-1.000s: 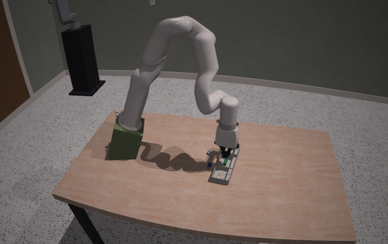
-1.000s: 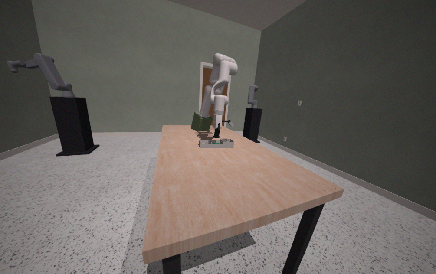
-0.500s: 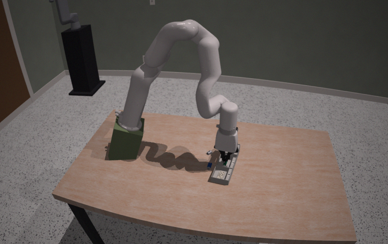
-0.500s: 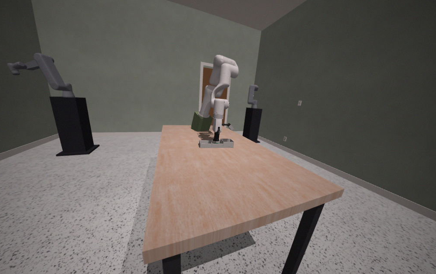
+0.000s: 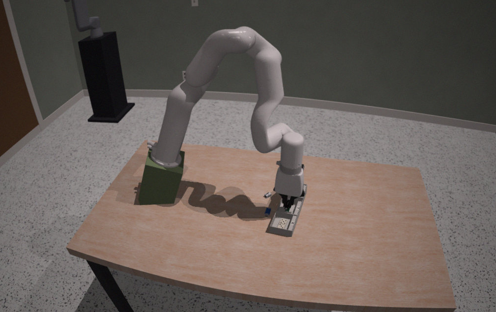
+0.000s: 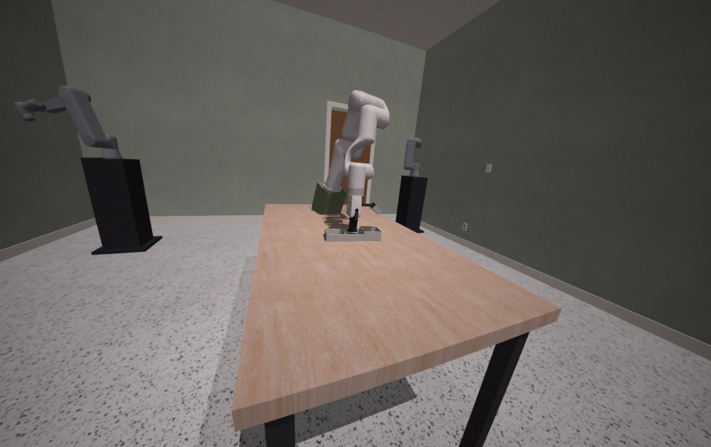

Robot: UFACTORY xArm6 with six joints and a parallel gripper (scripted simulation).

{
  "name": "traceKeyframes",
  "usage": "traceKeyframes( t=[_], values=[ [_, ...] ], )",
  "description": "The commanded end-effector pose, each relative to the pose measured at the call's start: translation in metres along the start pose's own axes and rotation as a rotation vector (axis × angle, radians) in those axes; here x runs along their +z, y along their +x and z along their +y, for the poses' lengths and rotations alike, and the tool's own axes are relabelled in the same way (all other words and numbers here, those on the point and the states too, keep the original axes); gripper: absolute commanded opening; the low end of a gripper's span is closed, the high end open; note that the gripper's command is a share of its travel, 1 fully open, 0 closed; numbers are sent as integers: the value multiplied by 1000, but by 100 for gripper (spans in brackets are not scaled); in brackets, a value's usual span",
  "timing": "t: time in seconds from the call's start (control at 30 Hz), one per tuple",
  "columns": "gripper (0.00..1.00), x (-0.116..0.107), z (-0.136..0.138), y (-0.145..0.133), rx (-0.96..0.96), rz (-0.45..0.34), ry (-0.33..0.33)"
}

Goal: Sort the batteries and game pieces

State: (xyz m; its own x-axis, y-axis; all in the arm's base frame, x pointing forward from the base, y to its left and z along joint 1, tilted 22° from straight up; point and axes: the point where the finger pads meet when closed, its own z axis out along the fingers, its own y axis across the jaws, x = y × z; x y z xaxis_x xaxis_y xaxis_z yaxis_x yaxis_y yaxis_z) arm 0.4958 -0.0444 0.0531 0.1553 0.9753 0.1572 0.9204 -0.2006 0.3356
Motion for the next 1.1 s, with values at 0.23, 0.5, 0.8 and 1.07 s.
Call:
traceKeyframes(
  t=[0.23, 0.5, 0.8, 1.07],
  values=[
    [28, -1, 1, 0, 0, 0, -3],
    [28, -1, 1, 0, 0, 0, -3],
    [28, -10, 1, 0, 0, 0, -3],
    [28, -18, 1, 0, 0, 0, -3]
  ],
)
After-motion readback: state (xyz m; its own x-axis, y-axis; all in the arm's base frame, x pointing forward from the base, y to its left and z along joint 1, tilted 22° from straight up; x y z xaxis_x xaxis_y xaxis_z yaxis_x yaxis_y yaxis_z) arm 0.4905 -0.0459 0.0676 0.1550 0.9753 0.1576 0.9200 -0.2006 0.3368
